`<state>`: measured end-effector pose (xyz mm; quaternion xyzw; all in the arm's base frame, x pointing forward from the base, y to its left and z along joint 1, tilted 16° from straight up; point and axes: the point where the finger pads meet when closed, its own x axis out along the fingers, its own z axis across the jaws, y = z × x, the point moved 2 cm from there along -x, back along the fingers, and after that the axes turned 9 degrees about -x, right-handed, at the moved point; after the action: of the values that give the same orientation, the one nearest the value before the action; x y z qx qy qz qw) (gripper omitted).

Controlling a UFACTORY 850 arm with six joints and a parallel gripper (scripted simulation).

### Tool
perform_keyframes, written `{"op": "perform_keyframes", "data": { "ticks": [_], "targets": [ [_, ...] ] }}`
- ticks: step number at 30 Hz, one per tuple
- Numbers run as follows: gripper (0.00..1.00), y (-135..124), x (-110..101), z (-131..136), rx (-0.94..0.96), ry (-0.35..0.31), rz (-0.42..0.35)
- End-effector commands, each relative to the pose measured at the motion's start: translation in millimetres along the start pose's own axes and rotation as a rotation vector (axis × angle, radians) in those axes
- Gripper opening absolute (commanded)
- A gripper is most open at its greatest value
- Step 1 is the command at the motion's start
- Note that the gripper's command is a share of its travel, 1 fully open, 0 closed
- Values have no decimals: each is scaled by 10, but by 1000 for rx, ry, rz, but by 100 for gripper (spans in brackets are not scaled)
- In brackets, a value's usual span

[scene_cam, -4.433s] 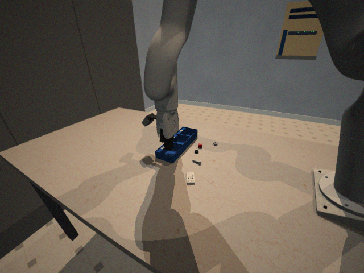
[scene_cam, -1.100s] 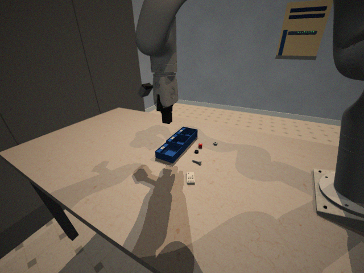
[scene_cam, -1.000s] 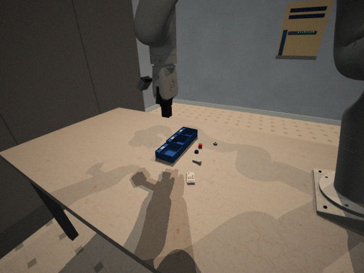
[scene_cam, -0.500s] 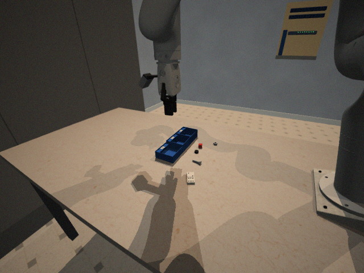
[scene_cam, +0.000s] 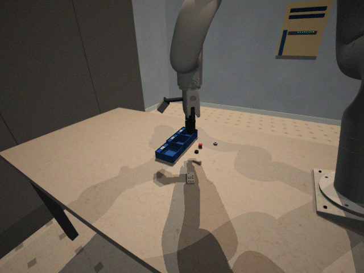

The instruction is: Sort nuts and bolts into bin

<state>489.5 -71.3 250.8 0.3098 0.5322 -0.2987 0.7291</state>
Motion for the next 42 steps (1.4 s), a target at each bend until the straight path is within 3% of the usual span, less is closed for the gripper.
{"op": "perform_keyframes", "data": {
  "ticks": [1, 10, 11, 25, 27, 28, 33, 42],
  "targets": [
    [30, -236, 289, -31, -156, 4, 14],
    [30, -288, 352, -43, -395, -1, 9],
    [30, -288, 352, -44, -495, -6, 11],
    [30, -292, 352, -46, -953, -23, 13],
    [30, -292, 352, -46, -953, -23, 13],
    [30, -292, 352, -44, -1048, -19, 19],
    [30, -293, 352, -39, -1158, 0, 39],
    [30, -293, 352, -38, -1158, 0, 40]
  ]
}}
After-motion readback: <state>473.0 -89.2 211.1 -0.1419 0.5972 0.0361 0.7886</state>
